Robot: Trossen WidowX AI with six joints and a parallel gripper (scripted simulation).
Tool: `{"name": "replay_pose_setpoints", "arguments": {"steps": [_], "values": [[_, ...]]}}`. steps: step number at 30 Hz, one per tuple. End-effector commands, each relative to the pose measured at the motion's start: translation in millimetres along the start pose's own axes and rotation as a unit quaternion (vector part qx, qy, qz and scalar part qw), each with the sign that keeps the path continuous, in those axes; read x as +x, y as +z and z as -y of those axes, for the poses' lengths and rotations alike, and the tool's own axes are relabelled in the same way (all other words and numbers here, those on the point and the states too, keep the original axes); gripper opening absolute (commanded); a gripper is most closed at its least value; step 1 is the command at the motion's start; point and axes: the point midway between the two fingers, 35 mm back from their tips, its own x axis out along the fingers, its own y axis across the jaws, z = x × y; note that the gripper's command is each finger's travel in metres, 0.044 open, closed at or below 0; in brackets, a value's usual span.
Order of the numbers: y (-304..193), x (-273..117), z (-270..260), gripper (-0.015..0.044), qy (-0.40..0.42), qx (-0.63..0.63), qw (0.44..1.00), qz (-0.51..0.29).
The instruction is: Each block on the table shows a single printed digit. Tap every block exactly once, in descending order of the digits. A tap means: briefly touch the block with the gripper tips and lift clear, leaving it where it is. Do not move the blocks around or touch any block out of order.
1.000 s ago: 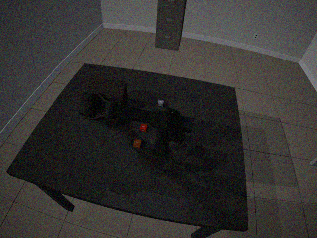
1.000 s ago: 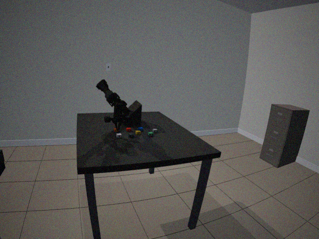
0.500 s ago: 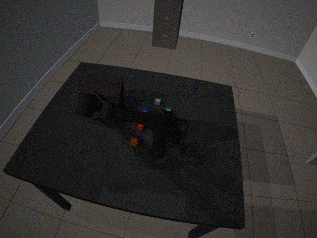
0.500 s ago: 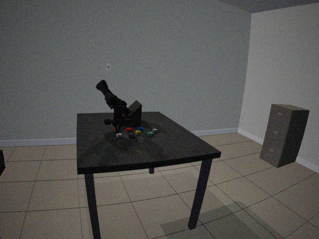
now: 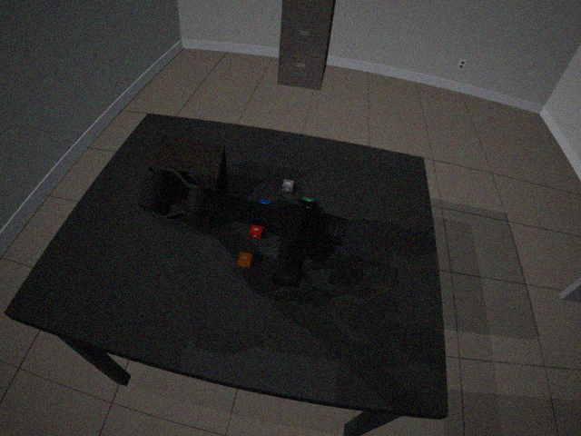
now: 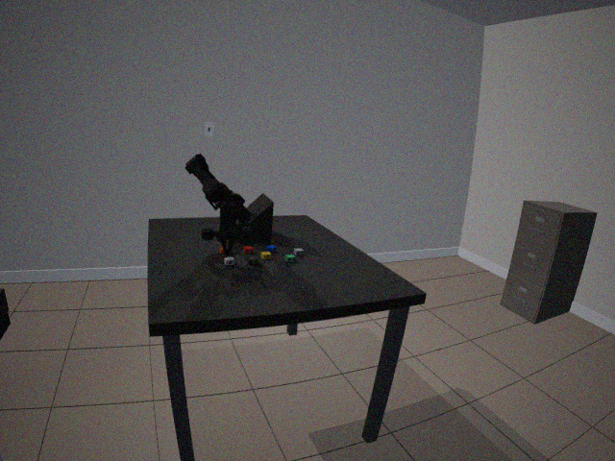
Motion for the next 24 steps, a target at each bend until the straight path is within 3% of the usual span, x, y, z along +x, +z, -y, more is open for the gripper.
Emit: {"name": "replay_pose_setpoints", "arguments": {"steps": [1,4,9,14,24], "values": [[1.4,-14.6,0.4,0.002,-0.002,0.003,1.0,0.005],[2.8,-25.2,0.0,0.002,-0.001,0.003,1.0,0.005],[1.2,-92.4,-0.4,0.002,0.0,0.002,1.0,0.004],[1.0,-95.2,-4.0,0.002,0.0,0.002,1.0,0.005],[-36.1,-95.1,-164.1,0.002,0.004,0.001,1.0,0.004]]}}
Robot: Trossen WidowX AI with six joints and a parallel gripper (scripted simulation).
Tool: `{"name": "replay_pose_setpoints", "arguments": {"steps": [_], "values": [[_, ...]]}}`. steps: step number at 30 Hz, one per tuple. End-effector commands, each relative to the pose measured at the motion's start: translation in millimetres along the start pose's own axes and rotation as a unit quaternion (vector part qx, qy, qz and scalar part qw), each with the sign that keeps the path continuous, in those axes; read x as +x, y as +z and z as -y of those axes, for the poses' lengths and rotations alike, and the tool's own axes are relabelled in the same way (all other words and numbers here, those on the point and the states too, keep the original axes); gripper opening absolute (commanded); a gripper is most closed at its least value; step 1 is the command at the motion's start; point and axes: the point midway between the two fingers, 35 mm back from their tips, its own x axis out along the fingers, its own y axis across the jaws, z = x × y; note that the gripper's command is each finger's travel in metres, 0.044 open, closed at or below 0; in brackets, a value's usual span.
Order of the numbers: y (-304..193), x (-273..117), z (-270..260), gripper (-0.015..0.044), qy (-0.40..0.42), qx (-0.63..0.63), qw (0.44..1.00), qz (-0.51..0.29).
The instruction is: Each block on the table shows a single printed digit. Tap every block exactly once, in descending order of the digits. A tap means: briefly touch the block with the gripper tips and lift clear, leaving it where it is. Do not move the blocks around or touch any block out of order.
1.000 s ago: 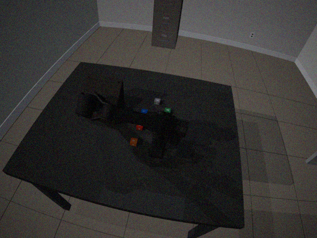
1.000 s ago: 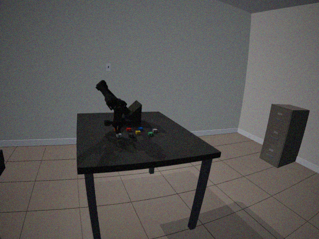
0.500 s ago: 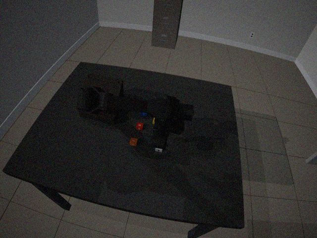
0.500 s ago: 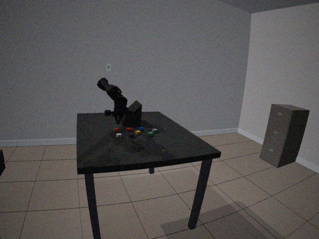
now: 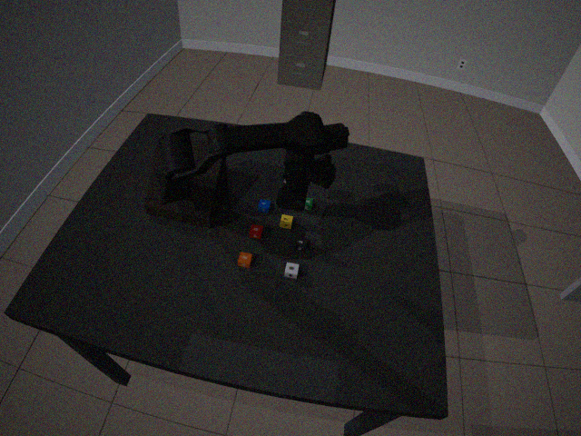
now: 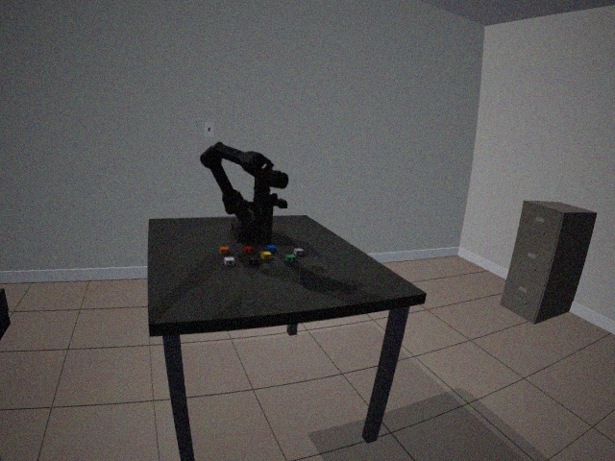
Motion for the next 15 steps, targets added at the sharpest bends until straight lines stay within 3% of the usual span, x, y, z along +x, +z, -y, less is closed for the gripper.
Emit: {"name": "replay_pose_setpoints", "arguments": {"steps": [1,8,15], "values": [[-18.9,6.5,-35.3,0.002,-0.007,-0.001,1.0,-0.01],[-18.7,12.1,-35.7,0.002,-0.006,-0.001,1.0,-0.011],[-20.0,82.5,-34.0,0.002,-0.008,-0.001,1.0,-0.01]]}}
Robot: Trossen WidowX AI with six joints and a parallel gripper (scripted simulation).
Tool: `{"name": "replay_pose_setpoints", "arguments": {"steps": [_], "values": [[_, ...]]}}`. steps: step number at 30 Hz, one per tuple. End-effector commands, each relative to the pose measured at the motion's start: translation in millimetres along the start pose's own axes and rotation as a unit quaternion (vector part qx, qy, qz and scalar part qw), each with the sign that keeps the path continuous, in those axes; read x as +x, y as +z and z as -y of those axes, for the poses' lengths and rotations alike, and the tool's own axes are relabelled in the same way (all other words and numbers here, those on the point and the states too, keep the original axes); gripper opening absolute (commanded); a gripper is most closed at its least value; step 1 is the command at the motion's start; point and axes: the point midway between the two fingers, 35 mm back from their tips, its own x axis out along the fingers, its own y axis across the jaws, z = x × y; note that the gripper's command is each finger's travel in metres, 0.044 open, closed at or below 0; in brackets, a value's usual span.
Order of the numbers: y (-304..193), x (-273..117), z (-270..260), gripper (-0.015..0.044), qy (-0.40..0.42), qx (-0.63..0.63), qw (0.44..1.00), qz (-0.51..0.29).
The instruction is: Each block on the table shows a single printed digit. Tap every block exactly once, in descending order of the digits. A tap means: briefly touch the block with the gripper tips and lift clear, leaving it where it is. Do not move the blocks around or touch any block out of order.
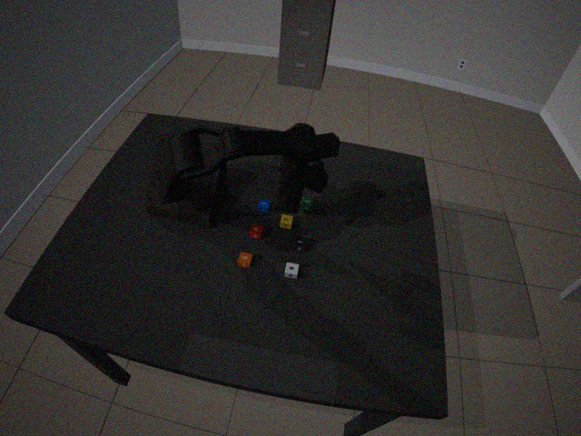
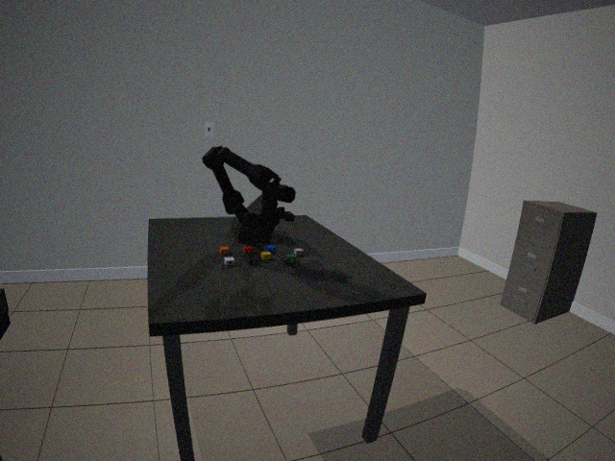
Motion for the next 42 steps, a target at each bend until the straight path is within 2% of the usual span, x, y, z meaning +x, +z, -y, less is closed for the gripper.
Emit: {"name": "replay_pose_setpoints", "arguments": {"steps": [1,24,33,37,42], "values": [[-5.1,32.2,2.6,0.002,-0.01,-0.004,1.0,-0.008],[-5.6,62.6,3.6,0.002,-0.011,-0.003,1.0,-0.007],[-5.7,63.6,3.7,0.002,-0.011,-0.003,1.0,-0.007],[-5.0,35.6,2.8,0.002,-0.01,-0.003,1.0,-0.007],[-3.7,23.3,1.9,0.002,-0.009,-0.004,1.0,-0.007]]}}
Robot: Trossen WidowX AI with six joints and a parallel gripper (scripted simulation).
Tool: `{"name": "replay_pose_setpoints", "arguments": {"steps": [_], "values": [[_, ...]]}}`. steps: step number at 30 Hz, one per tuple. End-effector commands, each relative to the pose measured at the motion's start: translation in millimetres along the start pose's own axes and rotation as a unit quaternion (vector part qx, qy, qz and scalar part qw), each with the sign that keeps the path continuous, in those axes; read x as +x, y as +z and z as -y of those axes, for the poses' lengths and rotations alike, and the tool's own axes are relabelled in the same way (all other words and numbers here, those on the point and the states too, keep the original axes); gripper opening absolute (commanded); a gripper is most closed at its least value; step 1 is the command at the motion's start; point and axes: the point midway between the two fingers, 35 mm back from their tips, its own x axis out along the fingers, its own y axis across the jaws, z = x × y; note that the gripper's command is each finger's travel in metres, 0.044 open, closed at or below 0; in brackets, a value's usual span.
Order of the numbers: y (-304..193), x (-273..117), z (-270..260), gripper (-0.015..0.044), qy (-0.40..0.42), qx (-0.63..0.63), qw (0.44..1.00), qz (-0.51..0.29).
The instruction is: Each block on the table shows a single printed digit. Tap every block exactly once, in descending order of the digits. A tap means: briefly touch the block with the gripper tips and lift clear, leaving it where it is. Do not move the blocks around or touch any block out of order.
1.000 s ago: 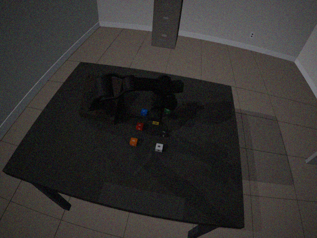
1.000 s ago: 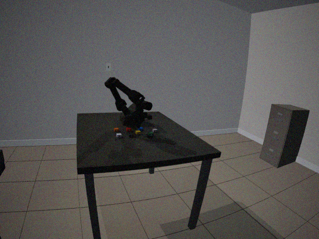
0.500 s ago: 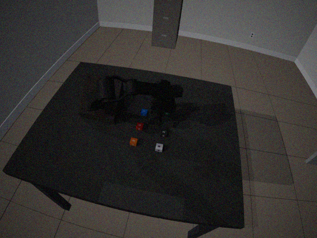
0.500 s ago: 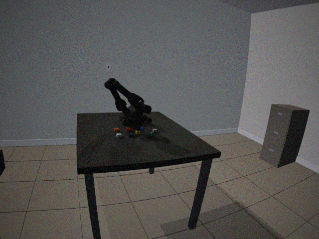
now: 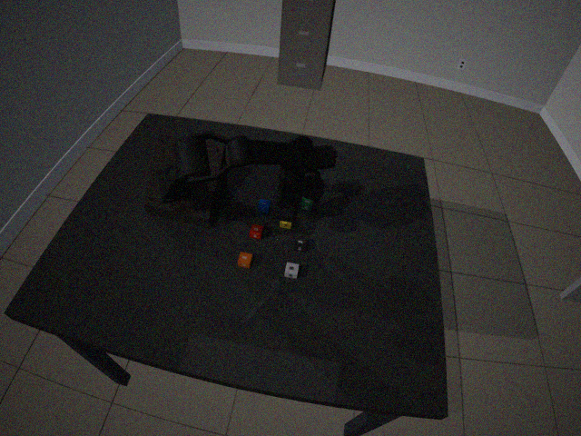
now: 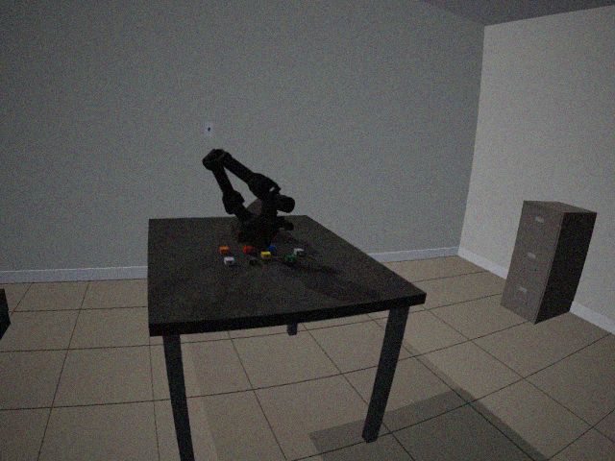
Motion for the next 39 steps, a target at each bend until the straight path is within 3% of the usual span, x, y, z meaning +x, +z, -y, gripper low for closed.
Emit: {"name": "replay_pose_setpoints", "arguments": {"steps": [1,4,6,12,20,27,29,34,39], "values": [[2.4,-23.8,0.7,0.002,0.004,0.006,1.0,0.0],[1.3,-71.0,1.1,0.002,0.004,0.006,1.0,0.0],[0.0,-81.7,1.7,0.002,0.004,0.006,1.0,0.0],[0.4,-82.3,-9.4,0.002,0.006,0.001,1.0,0.0],[-7.3,-84.7,-127.5,0.002,0.009,0.002,1.0,0.0],[-8.5,-84.4,-135.9,0.002,0.008,0.006,1.0,0.0],[-7.4,-73.7,-136.7,0.002,0.008,0.006,1.0,0.001],[-7.9,-5.8,-136.7,0.002,0.007,0.007,1.0,0.001],[-8.2,-3.0,-136.5,0.002,0.007,0.007,1.0,0.001]]}}
